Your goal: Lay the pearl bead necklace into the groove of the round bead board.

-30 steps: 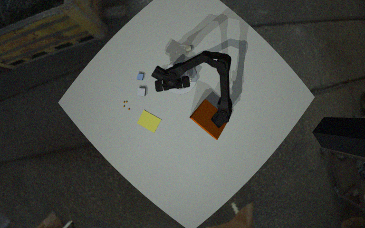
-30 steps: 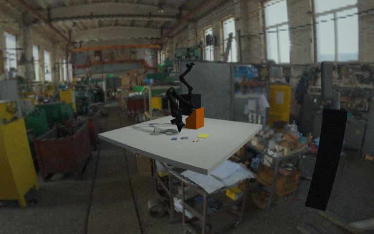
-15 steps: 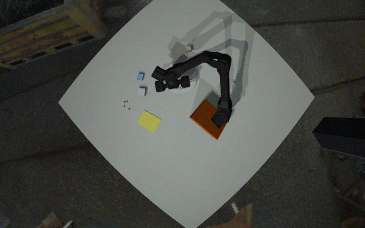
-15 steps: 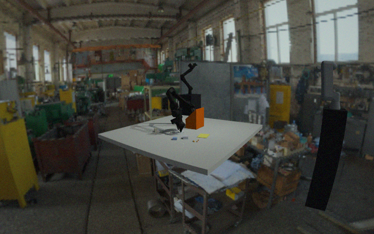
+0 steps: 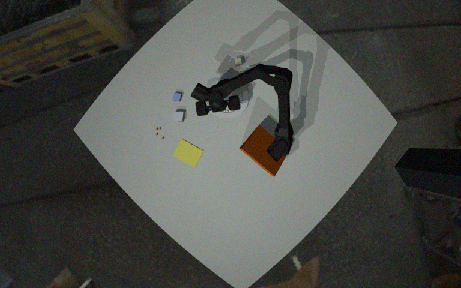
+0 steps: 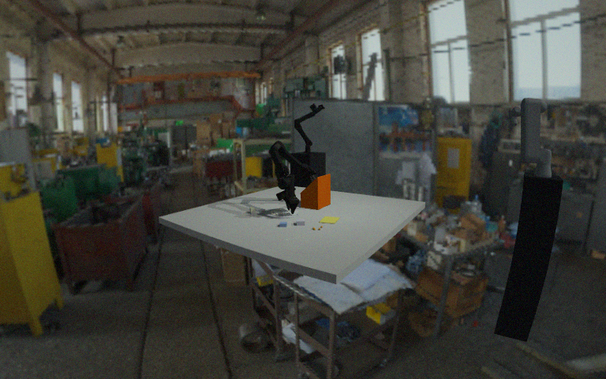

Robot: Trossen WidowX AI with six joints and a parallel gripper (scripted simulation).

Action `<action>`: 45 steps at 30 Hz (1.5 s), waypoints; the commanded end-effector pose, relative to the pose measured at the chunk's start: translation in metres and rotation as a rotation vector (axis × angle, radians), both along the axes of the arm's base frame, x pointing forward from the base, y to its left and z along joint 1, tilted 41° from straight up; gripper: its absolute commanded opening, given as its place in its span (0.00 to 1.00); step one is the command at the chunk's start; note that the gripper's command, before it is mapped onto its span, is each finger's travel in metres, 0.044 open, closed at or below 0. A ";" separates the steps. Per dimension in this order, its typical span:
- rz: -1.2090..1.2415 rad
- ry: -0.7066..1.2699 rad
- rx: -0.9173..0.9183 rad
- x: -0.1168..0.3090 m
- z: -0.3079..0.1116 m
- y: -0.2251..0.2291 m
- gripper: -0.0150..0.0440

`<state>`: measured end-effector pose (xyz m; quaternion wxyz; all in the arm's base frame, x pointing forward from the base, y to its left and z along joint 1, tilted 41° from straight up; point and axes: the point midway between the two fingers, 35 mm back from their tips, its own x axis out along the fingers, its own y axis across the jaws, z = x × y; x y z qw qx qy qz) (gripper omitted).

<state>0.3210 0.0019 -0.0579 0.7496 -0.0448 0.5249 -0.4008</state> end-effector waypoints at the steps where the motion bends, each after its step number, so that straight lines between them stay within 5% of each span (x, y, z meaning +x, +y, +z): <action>1: -0.037 -0.041 0.009 0.016 0.012 0.000 0.82; 10: -0.169 -0.157 0.031 0.064 0.061 -0.008 0.46; 45: -0.171 -0.160 0.030 0.070 0.032 -0.035 0.46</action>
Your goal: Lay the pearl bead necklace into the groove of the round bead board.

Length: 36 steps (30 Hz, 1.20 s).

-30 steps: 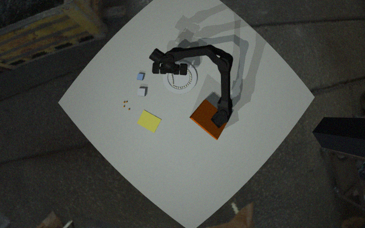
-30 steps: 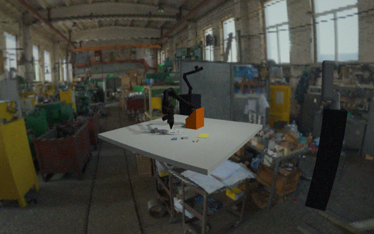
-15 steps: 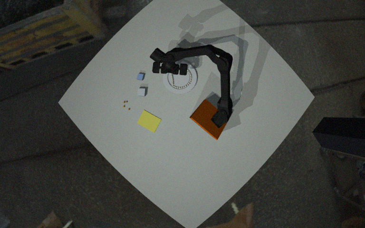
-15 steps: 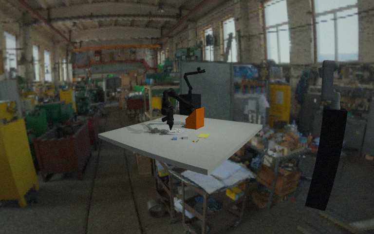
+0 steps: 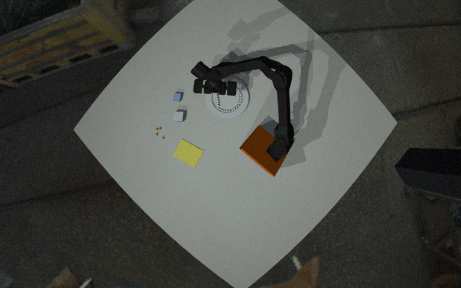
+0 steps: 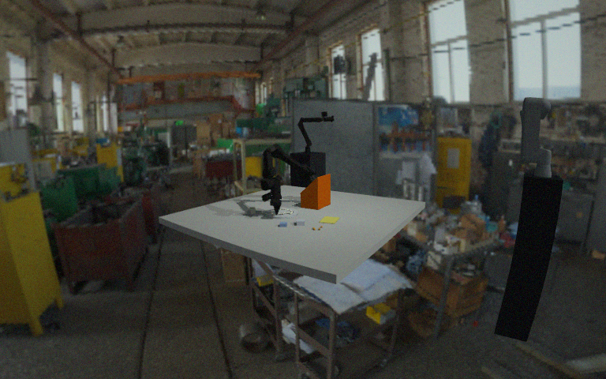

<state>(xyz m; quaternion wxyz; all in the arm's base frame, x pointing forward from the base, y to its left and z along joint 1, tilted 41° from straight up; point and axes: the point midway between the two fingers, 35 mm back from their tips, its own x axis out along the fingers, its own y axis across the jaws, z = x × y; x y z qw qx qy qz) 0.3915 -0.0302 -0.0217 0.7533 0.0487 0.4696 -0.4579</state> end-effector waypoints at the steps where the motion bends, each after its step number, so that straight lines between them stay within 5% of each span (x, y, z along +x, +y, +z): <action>1: 0.005 0.008 -0.006 0.000 -0.004 -0.003 0.46; 7: -0.001 0.002 0.000 0.000 -0.002 -0.001 0.25; 36: -0.001 0.002 0.000 0.000 -0.002 -0.001 0.25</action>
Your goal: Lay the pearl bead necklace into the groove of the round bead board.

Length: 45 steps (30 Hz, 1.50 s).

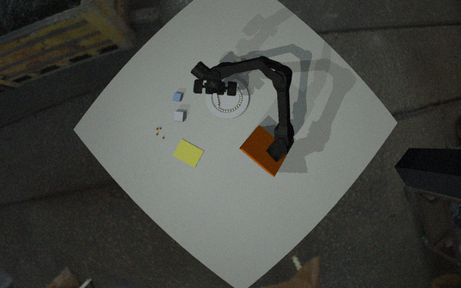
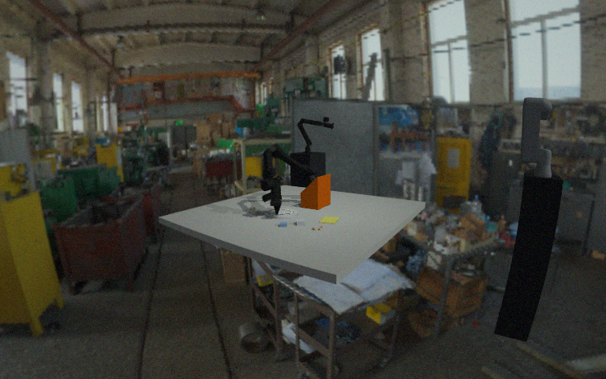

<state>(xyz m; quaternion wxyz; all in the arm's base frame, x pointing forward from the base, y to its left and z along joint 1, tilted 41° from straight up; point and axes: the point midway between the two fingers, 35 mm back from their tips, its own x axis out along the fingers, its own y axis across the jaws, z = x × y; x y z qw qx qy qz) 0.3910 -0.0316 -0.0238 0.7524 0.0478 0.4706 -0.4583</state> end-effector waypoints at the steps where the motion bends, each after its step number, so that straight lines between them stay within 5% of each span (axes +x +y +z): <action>1: 0.000 -0.001 0.000 0.000 0.001 0.000 0.25; 37: 0.005 0.004 -0.005 0.004 -0.003 0.001 0.25; 45: 0.001 -0.002 0.000 0.005 0.000 0.002 0.61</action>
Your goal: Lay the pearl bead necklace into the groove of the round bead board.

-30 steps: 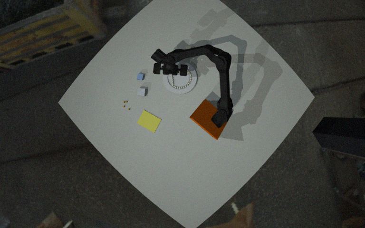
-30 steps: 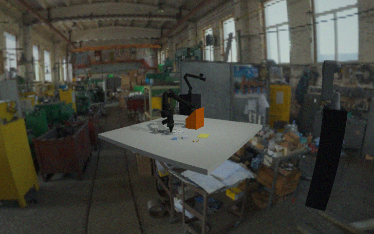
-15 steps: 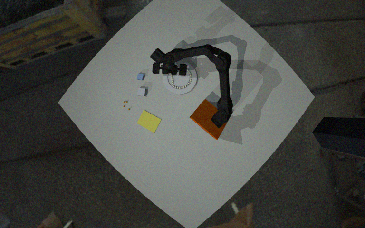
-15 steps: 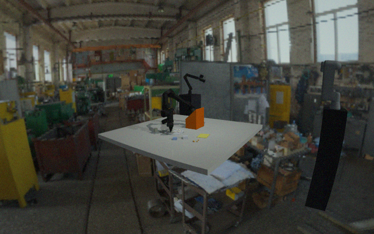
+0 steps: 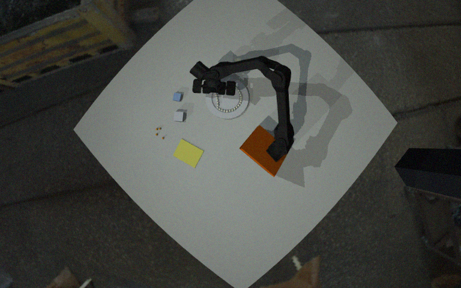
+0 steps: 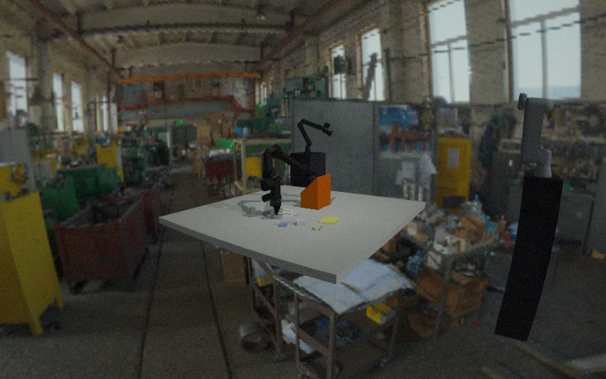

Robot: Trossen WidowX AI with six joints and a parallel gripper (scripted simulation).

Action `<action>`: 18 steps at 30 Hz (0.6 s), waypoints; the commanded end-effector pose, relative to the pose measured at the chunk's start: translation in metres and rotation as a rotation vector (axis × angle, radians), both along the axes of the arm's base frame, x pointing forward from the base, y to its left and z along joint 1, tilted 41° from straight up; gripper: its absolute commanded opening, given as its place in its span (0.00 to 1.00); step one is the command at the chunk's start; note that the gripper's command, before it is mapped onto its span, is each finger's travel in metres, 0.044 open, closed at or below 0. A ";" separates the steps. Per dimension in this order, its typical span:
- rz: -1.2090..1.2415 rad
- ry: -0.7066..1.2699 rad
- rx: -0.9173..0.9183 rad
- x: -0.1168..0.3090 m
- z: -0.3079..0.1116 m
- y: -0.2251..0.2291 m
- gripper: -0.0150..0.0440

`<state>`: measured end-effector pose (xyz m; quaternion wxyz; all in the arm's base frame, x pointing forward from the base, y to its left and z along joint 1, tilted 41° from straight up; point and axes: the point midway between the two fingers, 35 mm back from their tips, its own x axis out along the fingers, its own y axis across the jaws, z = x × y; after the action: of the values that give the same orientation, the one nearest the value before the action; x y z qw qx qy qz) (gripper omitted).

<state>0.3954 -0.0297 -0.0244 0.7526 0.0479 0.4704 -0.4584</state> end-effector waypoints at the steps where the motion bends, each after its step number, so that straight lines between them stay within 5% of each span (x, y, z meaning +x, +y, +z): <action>1: 0.001 -0.001 0.000 0.000 0.001 0.001 0.65; 9: 0.002 0.007 -0.002 -0.001 0.001 0.001 1.00; 18: 0.005 0.005 -0.005 -0.002 0.005 0.004 1.00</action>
<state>0.3932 -0.0269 -0.0224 0.7511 0.0427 0.4747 -0.4568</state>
